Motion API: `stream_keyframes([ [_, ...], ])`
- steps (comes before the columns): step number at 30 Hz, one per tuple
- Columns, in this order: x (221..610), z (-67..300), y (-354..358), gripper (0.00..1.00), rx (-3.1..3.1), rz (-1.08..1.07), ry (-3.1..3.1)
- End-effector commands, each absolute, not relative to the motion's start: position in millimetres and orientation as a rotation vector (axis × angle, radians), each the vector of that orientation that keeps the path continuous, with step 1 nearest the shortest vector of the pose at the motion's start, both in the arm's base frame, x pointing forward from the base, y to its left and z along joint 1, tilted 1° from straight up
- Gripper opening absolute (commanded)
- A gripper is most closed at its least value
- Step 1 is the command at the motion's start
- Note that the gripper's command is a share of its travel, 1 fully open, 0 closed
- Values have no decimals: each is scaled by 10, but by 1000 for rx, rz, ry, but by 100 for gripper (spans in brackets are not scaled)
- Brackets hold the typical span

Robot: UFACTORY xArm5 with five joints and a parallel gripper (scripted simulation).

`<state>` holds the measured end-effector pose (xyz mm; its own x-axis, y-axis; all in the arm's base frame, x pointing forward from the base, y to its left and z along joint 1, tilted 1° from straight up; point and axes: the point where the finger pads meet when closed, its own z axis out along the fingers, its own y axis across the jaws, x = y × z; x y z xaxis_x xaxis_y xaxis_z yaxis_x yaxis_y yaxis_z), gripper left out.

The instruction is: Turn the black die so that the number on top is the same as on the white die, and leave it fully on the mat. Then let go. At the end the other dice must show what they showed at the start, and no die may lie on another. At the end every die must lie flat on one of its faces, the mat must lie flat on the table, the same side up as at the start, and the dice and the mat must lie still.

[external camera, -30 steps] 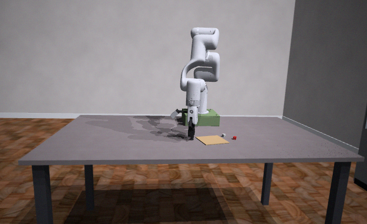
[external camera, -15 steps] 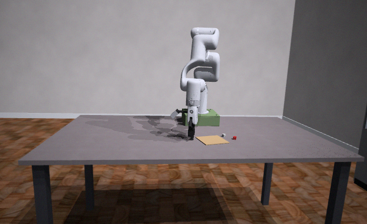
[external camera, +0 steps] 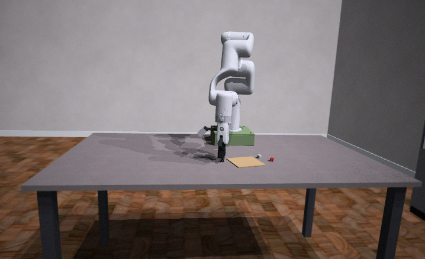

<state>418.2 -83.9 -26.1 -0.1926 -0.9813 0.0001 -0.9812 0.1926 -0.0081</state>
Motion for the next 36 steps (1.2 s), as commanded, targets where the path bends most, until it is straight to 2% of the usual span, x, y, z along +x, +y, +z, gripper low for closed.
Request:
stream_keyframes([
  [1, 4195, -251, -841, 31, -1991, -14, 2420],
  [36, 4196, -434, -838, 31, -1991, -14, 2420],
])
